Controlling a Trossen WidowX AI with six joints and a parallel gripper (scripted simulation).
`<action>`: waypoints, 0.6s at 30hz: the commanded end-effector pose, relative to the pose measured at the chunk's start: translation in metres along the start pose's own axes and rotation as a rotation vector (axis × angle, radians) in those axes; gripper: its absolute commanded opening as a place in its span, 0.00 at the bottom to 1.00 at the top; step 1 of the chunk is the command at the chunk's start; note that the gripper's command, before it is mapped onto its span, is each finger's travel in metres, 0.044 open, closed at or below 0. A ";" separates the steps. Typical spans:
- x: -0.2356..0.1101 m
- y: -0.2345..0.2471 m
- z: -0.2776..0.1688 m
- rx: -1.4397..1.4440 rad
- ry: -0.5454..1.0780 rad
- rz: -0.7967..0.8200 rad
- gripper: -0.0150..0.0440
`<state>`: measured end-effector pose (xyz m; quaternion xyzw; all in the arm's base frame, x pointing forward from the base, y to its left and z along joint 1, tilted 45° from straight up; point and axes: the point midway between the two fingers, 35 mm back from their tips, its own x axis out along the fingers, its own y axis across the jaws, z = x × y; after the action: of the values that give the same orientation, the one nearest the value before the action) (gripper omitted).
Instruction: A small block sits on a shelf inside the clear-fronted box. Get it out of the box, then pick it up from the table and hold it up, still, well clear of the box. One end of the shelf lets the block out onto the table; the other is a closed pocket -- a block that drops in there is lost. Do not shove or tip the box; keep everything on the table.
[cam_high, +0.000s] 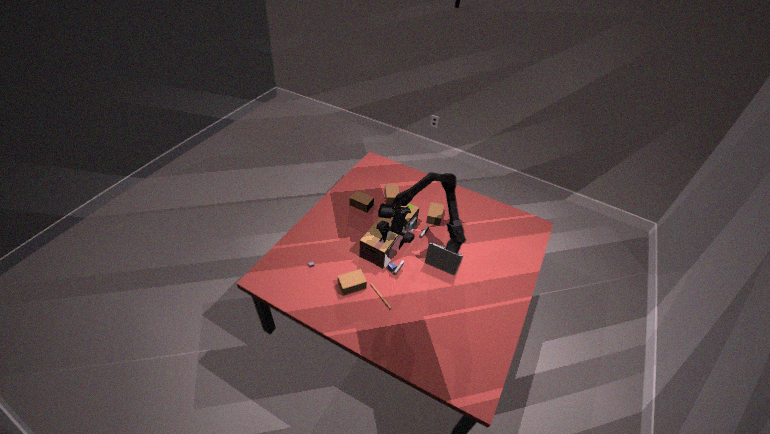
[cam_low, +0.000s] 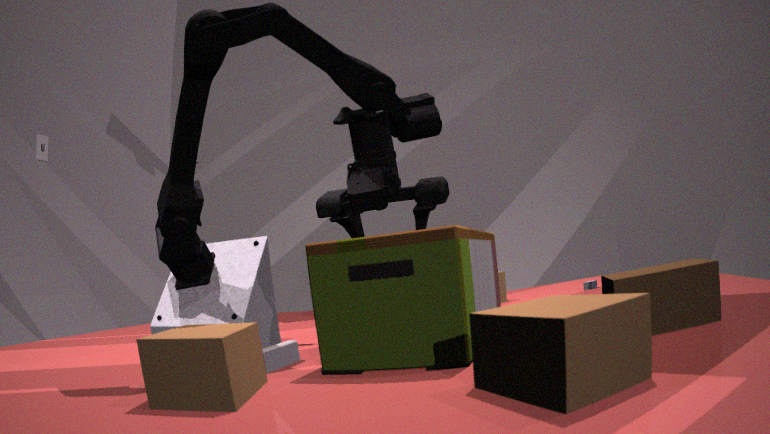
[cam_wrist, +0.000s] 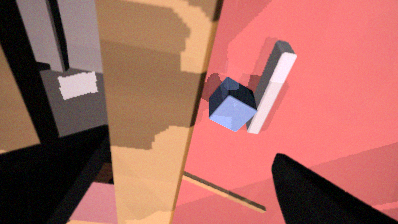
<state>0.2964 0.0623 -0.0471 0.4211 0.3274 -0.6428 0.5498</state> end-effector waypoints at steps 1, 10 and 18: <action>-0.031 -0.001 -0.010 -0.002 0.010 0.012 0.93; -0.031 -0.015 -0.029 -0.206 0.054 0.023 0.75; -0.028 -0.020 -0.036 -0.905 -0.042 0.051 0.74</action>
<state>0.2873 0.1048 -0.0350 0.2735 0.4778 -0.5234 0.6503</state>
